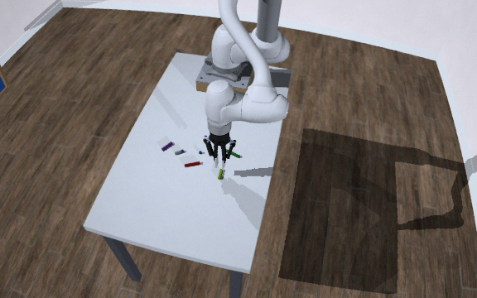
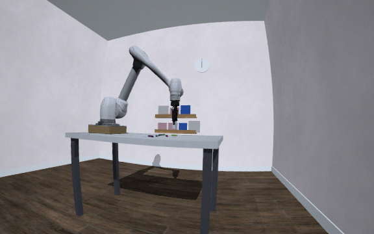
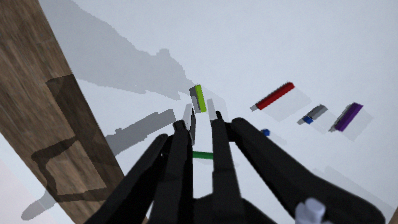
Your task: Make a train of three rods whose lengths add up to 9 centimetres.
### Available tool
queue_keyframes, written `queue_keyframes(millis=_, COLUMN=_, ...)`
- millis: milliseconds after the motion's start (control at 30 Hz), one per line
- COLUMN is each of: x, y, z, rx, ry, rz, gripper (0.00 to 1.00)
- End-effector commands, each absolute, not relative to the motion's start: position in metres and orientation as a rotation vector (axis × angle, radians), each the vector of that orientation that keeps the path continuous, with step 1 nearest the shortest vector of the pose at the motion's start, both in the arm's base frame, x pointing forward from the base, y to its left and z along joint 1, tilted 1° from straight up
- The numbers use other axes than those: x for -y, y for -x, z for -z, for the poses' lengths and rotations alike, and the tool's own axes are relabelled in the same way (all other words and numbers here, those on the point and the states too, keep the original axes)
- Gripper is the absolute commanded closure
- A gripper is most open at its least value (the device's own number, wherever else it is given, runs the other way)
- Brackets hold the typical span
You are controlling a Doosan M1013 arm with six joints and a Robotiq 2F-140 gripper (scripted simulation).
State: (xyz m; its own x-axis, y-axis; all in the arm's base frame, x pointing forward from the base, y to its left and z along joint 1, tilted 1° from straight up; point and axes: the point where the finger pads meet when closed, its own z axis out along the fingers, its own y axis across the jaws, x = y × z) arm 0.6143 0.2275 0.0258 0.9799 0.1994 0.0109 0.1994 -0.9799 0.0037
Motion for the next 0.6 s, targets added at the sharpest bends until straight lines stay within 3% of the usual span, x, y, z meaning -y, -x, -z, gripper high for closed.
queue_keyframes(millis=0, x=-0.228, y=-0.614, z=-0.022, rx=-0.315, ry=-3.123, rz=-0.018, gripper=0.85)
queue_keyframes(millis=567, x=-0.228, y=-0.615, z=0.001, rx=-0.315, ry=-3.123, rz=-0.018, gripper=0.85)
